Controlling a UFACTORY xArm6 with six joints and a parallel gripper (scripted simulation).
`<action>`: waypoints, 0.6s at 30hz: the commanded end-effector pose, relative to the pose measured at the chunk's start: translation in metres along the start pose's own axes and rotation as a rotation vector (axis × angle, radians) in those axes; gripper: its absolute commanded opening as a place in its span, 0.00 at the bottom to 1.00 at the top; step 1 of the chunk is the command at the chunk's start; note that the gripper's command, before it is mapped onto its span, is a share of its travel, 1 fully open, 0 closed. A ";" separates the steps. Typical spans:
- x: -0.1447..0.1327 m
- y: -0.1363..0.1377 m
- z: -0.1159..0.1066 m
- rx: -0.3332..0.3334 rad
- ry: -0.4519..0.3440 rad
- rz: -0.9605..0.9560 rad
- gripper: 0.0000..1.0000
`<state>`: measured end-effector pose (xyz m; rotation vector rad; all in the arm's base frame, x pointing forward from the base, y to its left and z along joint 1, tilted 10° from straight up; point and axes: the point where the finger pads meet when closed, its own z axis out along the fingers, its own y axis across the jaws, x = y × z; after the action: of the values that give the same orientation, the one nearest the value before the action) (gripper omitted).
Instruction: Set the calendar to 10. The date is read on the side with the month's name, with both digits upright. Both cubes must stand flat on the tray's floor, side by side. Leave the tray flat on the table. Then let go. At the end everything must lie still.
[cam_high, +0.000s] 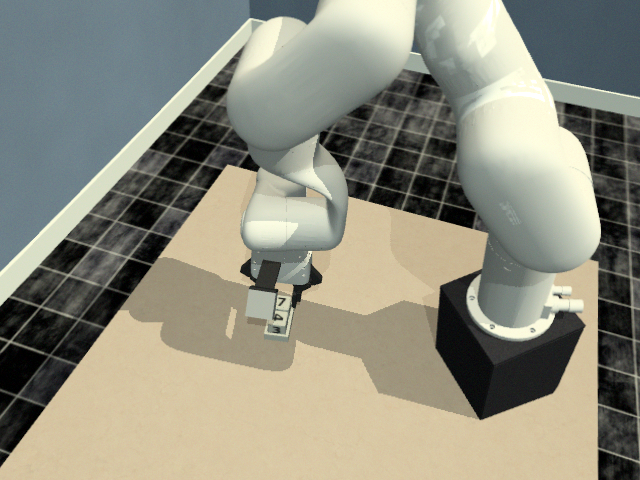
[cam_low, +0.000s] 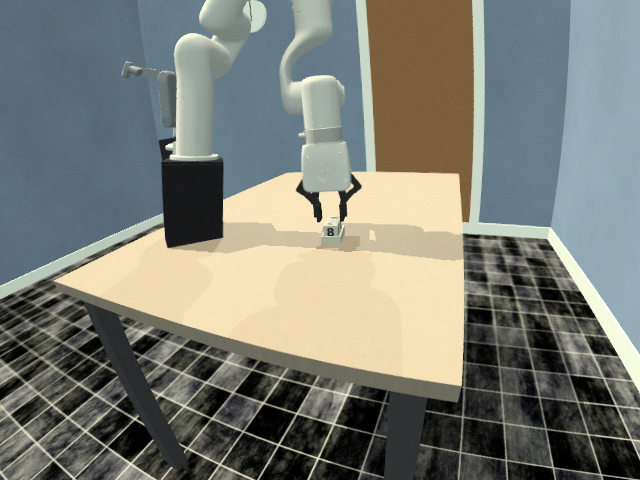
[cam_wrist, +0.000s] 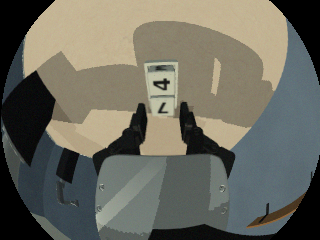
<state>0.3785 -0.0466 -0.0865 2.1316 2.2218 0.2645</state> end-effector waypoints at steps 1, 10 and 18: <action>0.000 0.001 -0.022 0.008 0.000 0.001 0.49; 0.000 0.001 -0.049 0.008 0.000 0.001 0.49; 0.000 0.002 -0.063 0.008 0.000 0.001 0.49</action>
<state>0.3701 -0.0514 -0.0317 2.1210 2.2129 0.2919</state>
